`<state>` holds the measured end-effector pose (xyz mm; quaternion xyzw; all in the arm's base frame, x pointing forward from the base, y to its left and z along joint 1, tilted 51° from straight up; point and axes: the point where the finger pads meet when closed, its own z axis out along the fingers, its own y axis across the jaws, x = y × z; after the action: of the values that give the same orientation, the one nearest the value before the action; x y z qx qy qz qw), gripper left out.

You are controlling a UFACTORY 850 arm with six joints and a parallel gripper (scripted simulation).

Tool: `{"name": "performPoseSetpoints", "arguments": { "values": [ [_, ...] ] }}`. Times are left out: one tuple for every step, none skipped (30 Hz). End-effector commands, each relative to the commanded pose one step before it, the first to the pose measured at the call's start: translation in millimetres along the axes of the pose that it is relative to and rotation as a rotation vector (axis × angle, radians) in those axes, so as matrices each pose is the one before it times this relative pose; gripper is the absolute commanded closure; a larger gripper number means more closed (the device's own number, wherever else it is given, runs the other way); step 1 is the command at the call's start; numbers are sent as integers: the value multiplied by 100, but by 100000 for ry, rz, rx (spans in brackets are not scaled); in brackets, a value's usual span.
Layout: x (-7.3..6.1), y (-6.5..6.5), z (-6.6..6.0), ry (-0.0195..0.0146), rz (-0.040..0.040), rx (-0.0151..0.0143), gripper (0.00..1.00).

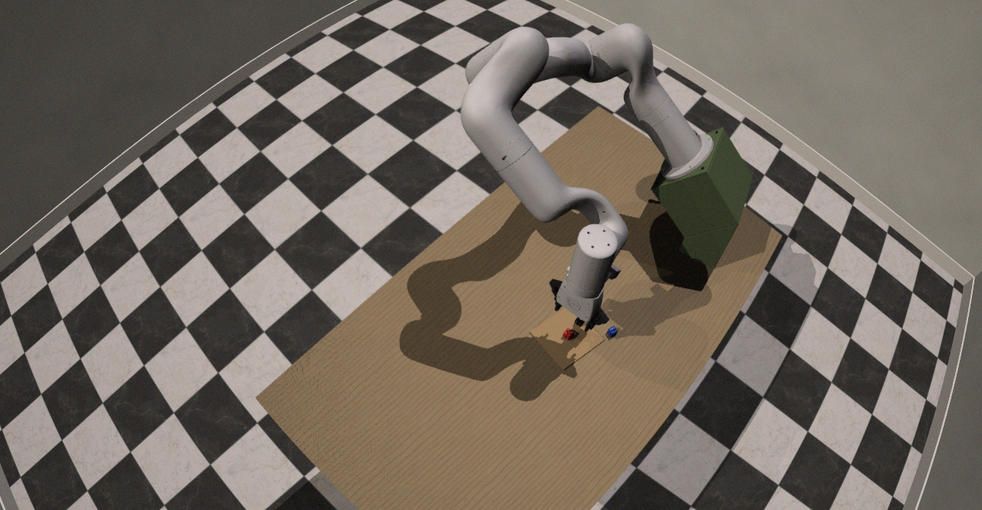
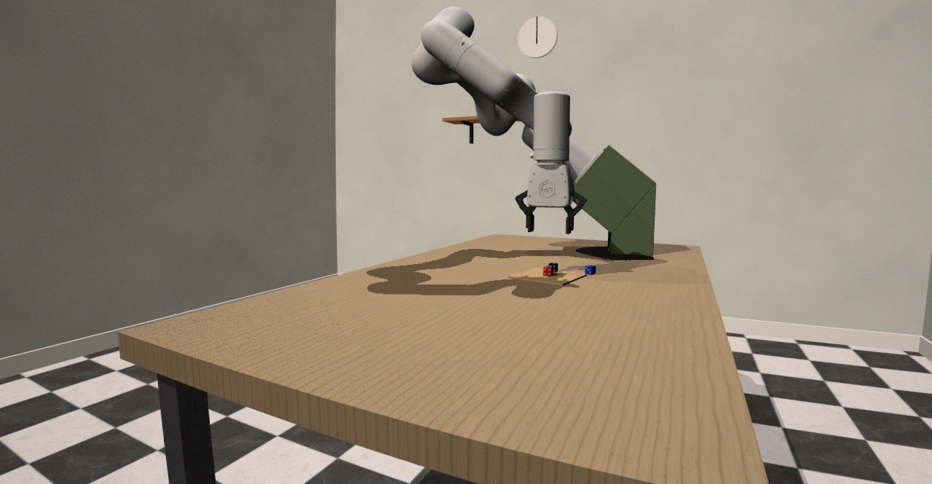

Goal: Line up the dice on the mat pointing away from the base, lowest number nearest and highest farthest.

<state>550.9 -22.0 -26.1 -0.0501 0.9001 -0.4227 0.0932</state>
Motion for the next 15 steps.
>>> {"name": "performPoseSetpoints", "arguments": {
  "values": [
    [-66,12,-72,-130,41,-37,0],
    [0,0,0,0,0,0,0],
    [0,0,0,0,0,0,0],
    [0,0,0,0,0,0,0],
    [0,0,0,0,0,0,0],
    [0,0,0,0,0,0,0],
    [0,0,0,0,0,0,0],
    [0,0,0,0,0,0,0],
    [0,0,0,0,0,0,0],
    [0,0,0,0,0,0,0],
    [0,0,0,0,0,0,0],
    [0,0,0,0,0,0,0],
    [0,1,0,0,-16,0,0],
    [3,4,1,0,-109,0,0],
    [8,10,2,0,-285,-1,0]
  ]
}}
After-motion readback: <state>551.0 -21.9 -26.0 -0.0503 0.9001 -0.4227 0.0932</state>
